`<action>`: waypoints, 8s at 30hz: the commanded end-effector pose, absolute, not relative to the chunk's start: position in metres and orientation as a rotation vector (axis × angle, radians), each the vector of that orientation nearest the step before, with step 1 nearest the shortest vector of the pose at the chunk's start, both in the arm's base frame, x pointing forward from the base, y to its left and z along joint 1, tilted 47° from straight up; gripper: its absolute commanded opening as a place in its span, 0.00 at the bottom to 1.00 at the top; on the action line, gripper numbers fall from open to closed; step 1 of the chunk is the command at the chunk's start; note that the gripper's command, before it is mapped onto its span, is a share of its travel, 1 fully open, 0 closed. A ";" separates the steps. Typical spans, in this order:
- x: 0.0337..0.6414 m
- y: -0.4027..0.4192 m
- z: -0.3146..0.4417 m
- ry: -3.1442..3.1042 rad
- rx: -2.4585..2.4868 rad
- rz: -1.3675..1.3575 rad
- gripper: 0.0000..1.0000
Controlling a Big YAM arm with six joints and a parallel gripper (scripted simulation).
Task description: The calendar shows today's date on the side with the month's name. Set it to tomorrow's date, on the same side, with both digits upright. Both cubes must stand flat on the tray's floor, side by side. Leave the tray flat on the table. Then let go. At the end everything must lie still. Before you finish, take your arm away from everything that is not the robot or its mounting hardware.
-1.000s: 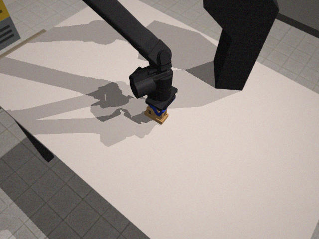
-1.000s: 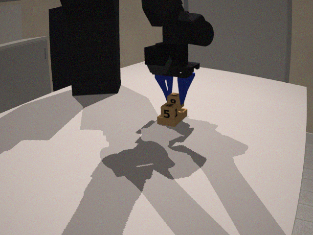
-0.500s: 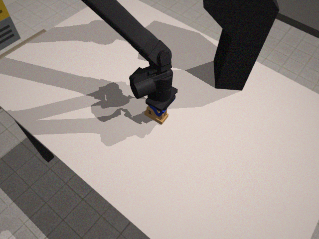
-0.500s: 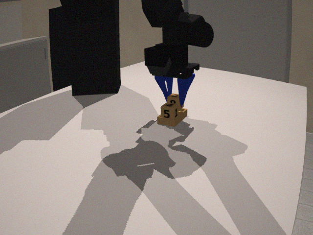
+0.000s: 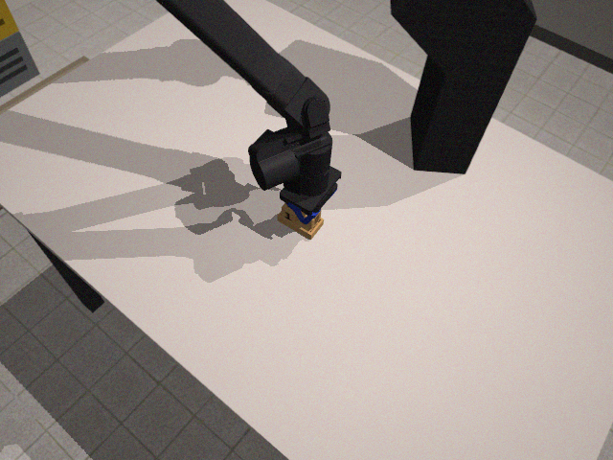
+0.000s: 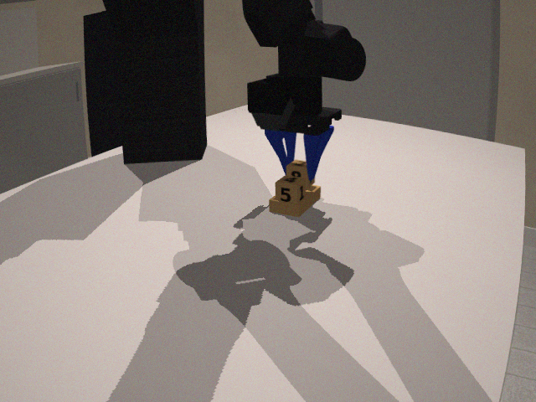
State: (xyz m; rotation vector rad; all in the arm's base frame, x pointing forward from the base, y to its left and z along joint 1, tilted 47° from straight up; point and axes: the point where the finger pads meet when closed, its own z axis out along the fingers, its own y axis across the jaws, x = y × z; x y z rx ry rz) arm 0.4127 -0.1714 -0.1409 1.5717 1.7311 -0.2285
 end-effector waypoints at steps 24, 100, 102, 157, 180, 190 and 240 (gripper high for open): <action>0.417 -0.178 -0.134 1.716 1.573 -0.227 0.27; 0.411 -0.178 -0.139 1.707 1.593 -0.225 0.27; 0.411 -0.178 -0.139 1.707 1.593 -0.225 0.27; 0.418 -0.184 -0.149 1.724 1.577 -0.234 0.27; 0.418 -0.185 -0.149 1.723 1.577 -0.234 0.27; 0.418 -0.185 -0.150 1.723 1.578 -0.235 0.27; 0.418 -0.185 -0.149 1.722 1.577 -0.234 0.35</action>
